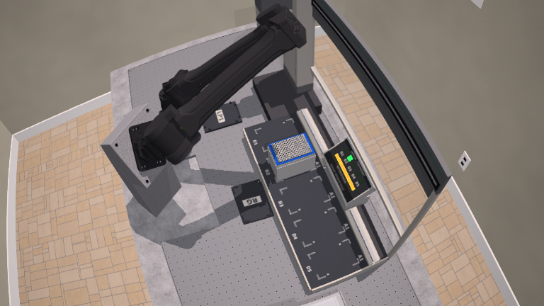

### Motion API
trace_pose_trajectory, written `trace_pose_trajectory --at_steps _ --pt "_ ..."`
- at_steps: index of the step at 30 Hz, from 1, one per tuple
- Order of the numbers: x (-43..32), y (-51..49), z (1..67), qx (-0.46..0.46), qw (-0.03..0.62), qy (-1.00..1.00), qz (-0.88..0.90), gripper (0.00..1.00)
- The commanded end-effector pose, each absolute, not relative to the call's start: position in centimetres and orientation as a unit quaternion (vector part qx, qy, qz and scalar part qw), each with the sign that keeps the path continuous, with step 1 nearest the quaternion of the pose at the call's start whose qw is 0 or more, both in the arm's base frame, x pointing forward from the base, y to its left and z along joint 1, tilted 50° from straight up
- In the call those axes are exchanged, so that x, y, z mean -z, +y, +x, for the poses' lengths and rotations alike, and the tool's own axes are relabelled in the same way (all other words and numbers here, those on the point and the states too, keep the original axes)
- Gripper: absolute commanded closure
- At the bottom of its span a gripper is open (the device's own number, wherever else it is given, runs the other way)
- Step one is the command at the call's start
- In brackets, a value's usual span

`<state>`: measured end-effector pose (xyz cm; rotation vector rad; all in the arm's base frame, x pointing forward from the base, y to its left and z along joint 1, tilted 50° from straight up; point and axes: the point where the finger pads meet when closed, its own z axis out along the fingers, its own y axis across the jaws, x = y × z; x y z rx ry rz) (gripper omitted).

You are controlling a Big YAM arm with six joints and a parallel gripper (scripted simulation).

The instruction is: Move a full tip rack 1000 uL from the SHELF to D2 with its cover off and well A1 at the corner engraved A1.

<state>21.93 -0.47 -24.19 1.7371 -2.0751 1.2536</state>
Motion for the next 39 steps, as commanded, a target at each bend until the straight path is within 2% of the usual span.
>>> trace_pose_trajectory --at_steps 1,39 --pt "24.7 -0.7 22.3 -0.418 0.081 -0.69 0.585 1.0" --pt "28.3 -4.5 24.3 -0.417 0.082 -0.69 0.587 1.0"
